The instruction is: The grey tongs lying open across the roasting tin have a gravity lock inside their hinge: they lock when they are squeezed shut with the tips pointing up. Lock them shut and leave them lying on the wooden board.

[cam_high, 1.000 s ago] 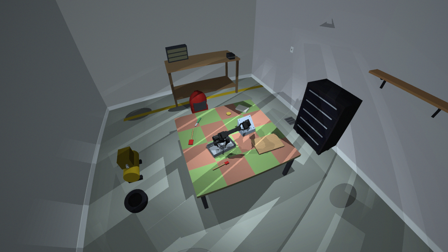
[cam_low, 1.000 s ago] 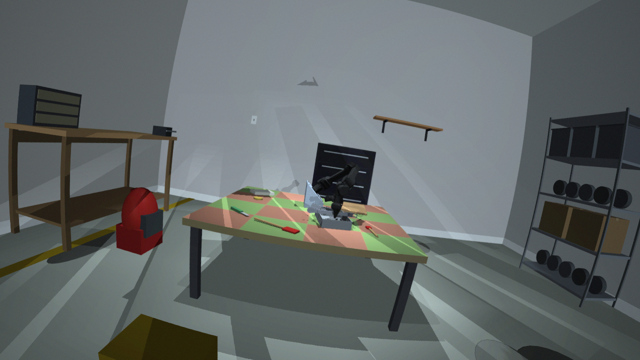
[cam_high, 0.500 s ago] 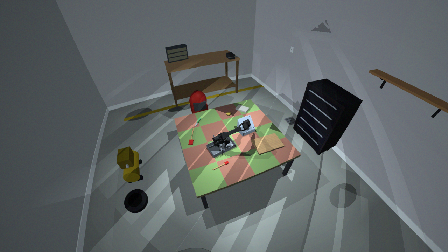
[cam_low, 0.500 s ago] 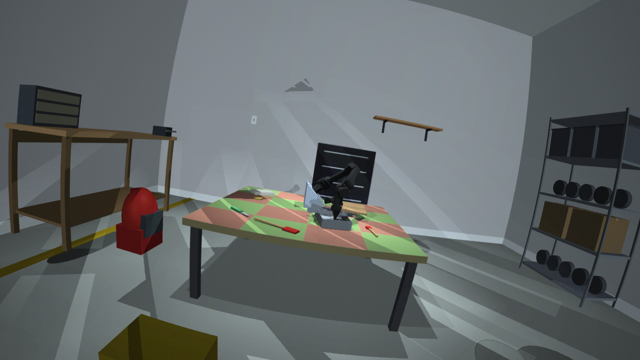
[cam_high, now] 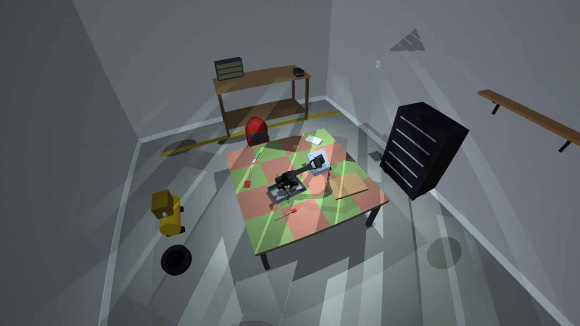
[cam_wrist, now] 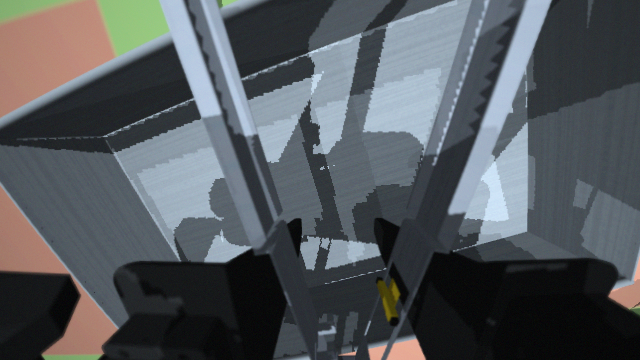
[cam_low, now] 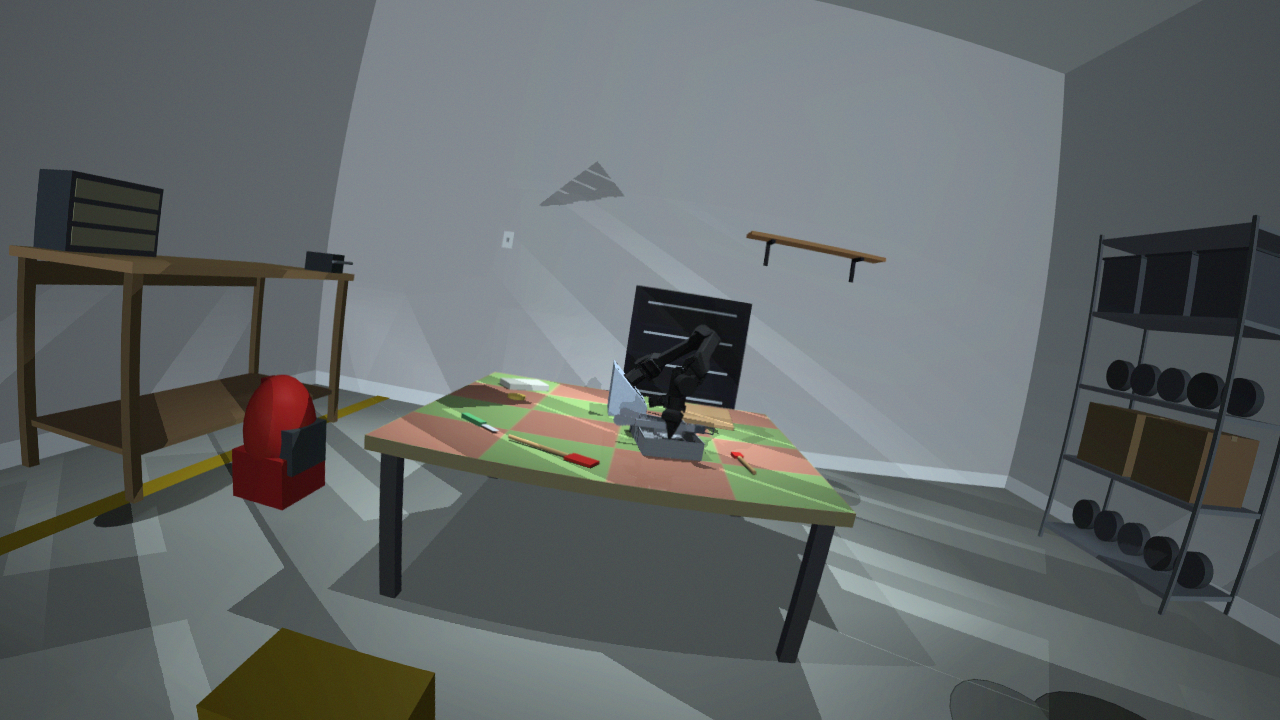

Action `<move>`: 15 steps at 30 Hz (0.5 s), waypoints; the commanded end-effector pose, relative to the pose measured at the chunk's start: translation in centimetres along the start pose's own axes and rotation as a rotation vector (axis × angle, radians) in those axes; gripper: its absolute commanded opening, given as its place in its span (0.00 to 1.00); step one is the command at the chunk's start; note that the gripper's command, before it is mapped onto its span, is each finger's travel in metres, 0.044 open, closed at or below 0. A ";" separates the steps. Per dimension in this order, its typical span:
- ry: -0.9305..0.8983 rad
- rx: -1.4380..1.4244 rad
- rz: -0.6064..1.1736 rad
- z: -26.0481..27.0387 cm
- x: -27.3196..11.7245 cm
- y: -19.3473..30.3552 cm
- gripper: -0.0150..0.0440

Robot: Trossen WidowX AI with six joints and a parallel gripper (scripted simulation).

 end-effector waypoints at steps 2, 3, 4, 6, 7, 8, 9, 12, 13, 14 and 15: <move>-0.002 -0.003 0.001 0.0 0.0 0.0 0.60; -0.002 -0.003 0.001 0.0 0.0 0.0 0.58; -0.002 -0.003 0.001 0.0 0.0 0.0 0.57; -0.002 -0.003 0.001 0.0 0.0 0.0 0.55; -0.002 -0.003 0.001 0.0 0.0 0.0 0.54; -0.002 -0.003 0.001 0.0 0.0 0.0 0.53; -0.002 -0.003 0.001 0.0 0.0 0.0 0.52; -0.002 -0.003 0.001 0.0 0.0 0.0 0.48; -0.002 -0.003 0.001 0.0 0.0 0.0 0.47; -0.002 -0.003 0.001 0.0 0.0 0.0 0.46; -0.002 -0.003 0.001 0.0 0.0 0.0 0.45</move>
Point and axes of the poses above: the point midway between the two fingers, 35 mm back from their tips, its own x axis out along the fingers, its own z axis across the jaws, y = z × x, the point moved 4 cm from there along -x, back along the fingers, and after that the axes turned 8 degrees about x, right-handed, at the moved point
